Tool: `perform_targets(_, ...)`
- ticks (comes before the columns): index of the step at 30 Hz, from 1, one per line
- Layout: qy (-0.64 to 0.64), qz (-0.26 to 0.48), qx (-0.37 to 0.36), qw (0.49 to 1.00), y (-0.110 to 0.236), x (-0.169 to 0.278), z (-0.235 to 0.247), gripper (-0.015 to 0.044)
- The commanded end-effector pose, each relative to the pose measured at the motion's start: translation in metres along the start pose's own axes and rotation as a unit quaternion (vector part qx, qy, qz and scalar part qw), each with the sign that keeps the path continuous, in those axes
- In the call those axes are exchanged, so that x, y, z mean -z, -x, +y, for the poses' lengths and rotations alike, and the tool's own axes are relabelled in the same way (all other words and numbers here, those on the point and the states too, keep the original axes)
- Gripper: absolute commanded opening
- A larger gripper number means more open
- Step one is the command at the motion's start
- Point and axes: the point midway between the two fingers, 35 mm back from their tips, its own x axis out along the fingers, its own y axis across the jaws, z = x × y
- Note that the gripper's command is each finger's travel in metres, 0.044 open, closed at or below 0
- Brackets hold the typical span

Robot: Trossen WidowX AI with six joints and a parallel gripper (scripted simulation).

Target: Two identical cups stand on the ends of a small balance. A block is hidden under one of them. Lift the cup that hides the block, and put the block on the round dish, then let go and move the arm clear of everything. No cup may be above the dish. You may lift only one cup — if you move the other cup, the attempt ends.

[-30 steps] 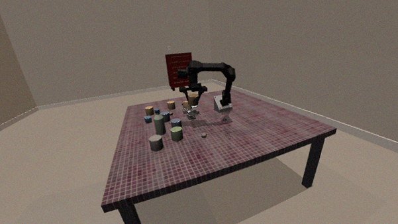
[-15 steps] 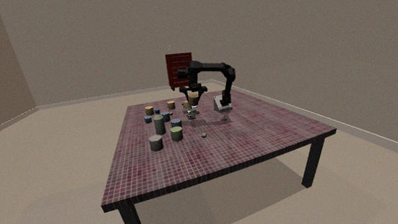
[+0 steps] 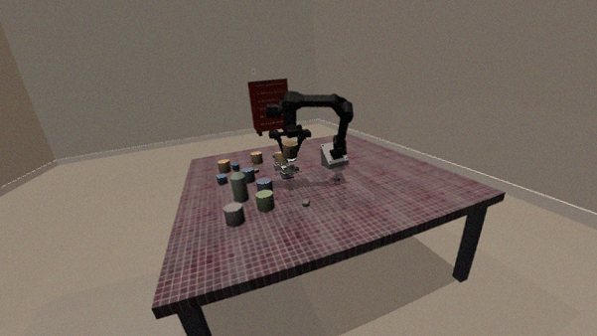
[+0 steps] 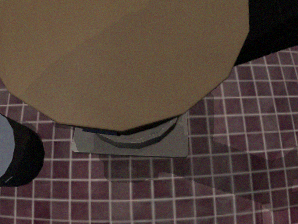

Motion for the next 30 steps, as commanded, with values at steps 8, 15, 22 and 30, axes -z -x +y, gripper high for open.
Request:
perform_targets(8,0.000,0.000,0.001,1.000,0.000,0.000,0.000,0.0000)
perform_targets(15,0.000,0.000,0.001,1.000,0.000,0.000,0.000,0.0000)
perform_targets(22,0.000,0.000,0.001,1.000,0.000,0.000,0.000,0.0000)
perform_targets(30,0.003,0.008,-0.008,1.000,-0.020,-0.025,0.018,0.0000)
